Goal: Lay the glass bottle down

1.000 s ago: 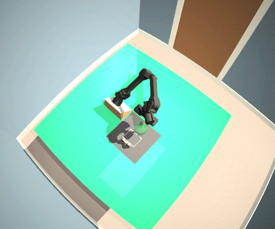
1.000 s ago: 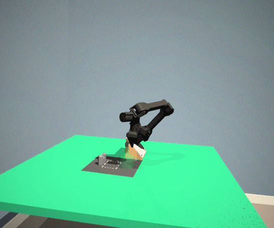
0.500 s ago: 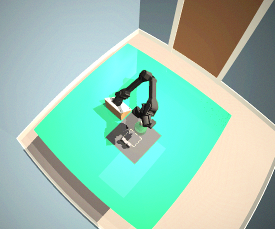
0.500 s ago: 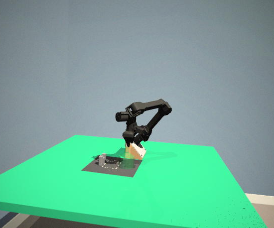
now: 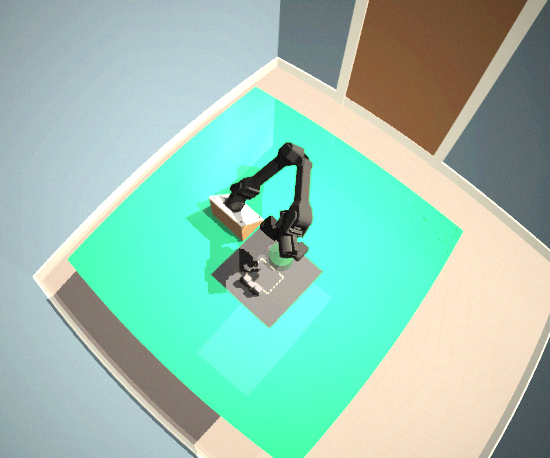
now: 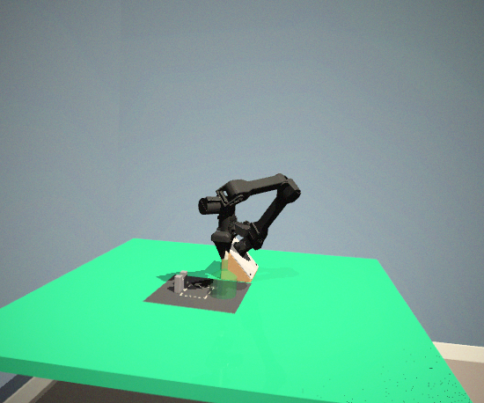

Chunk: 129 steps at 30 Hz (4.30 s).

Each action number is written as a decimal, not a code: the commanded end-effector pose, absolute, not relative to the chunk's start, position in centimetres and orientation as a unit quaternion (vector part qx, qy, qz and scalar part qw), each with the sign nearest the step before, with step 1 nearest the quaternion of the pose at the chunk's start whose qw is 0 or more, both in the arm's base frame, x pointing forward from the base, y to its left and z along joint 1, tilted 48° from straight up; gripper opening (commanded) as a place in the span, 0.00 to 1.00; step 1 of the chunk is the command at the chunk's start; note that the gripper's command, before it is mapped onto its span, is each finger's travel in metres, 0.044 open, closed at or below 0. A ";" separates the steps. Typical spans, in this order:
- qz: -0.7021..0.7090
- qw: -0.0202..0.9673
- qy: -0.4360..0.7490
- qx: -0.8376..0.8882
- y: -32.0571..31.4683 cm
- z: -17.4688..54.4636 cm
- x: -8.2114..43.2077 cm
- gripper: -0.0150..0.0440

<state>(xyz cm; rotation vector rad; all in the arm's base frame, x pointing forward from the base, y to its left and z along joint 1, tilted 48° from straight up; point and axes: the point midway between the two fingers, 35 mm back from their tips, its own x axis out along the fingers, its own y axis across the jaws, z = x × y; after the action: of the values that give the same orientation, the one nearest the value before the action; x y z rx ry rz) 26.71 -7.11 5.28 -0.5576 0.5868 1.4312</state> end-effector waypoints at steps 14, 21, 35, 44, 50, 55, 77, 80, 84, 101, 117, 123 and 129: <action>0.638 0.679 0.261 -0.252 -7.3 5.2 26.7 0.44; 0.638 0.679 0.261 -0.252 -7.3 5.2 26.7 0.44; 0.638 0.681 0.261 -0.248 -8.0 4.7 26.7 0.44; 0.640 0.683 0.255 -0.242 -8.6 4.3 26.7 0.44; 0.641 0.685 0.252 -0.237 -8.9 4.1 26.6 0.44; 0.642 0.686 0.249 -0.234 -9.2 3.8 26.6 0.44; 0.645 0.693 0.238 -0.218 -10.6 2.6 26.5 0.44; 0.645 0.694 0.237 -0.216 -10.8 2.4 26.5 0.44; 0.645 0.695 0.235 -0.213 -11.1 2.1 26.5 0.44; 0.645 0.701 0.230 -0.200 -12.2 0.7 26.4 0.44; 0.643 0.706 0.227 -0.189 -13.4 -1.0 26.3 0.44; 0.643 0.708 0.227 -0.185 -13.8 -1.7 26.3 0.44; 0.642 0.709 0.227 -0.180 -14.2 -2.5 26.3 0.44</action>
<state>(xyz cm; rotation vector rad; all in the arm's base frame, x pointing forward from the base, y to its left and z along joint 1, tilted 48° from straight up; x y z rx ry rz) 26.21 -13.80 -1.73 -0.3914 0.5032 1.4251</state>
